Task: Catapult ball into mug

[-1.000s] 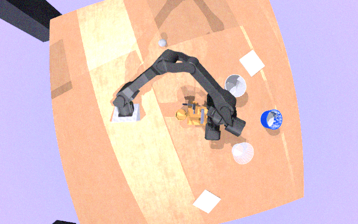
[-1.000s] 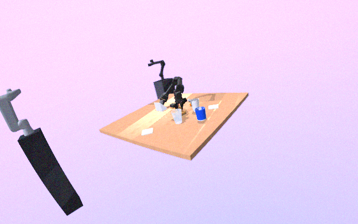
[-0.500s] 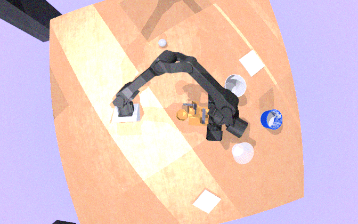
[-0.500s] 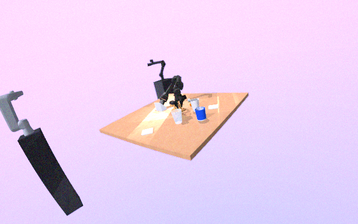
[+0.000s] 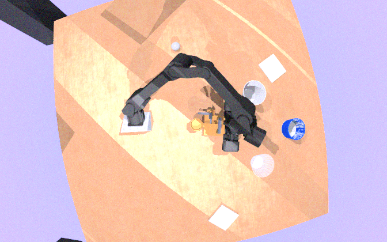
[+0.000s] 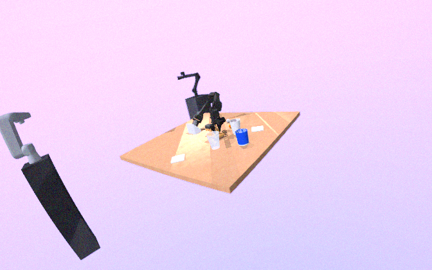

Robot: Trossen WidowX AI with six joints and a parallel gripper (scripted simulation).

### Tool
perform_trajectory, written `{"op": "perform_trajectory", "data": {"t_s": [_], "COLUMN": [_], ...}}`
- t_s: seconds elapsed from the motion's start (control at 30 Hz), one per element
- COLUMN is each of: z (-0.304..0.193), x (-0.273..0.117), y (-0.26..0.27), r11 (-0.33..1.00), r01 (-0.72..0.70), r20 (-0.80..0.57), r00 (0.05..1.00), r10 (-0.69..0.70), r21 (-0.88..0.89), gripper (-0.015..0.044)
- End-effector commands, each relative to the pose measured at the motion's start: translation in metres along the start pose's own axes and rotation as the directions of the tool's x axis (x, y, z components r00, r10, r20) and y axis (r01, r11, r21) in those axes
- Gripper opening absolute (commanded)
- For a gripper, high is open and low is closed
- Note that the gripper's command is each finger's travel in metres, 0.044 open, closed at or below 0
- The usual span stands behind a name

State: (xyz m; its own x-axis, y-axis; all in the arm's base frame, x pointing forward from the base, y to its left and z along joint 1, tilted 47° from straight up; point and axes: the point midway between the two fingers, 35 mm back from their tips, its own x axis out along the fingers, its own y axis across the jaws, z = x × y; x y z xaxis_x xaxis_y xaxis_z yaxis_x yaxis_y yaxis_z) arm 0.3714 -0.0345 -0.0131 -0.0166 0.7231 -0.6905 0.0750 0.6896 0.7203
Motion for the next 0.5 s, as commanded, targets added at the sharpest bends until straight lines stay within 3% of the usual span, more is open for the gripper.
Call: {"op": "perform_trajectory", "data": {"t_s": [0.0,0.37,0.47], "z": [0.0003,-0.0004,-0.0004], "x": [0.0034,0.0097,0.0097], "y": [-0.0017,0.0001,0.0001], "r11": [1.0,1.0,1.0], "r01": [-0.002,-0.001,-0.001], "r20": [0.009,0.0,0.0], "r00": [1.0,1.0,1.0], "r10": [0.002,0.001,0.001], "r21": [0.008,0.001,0.001], "gripper": [0.0,0.0,0.0079]}}
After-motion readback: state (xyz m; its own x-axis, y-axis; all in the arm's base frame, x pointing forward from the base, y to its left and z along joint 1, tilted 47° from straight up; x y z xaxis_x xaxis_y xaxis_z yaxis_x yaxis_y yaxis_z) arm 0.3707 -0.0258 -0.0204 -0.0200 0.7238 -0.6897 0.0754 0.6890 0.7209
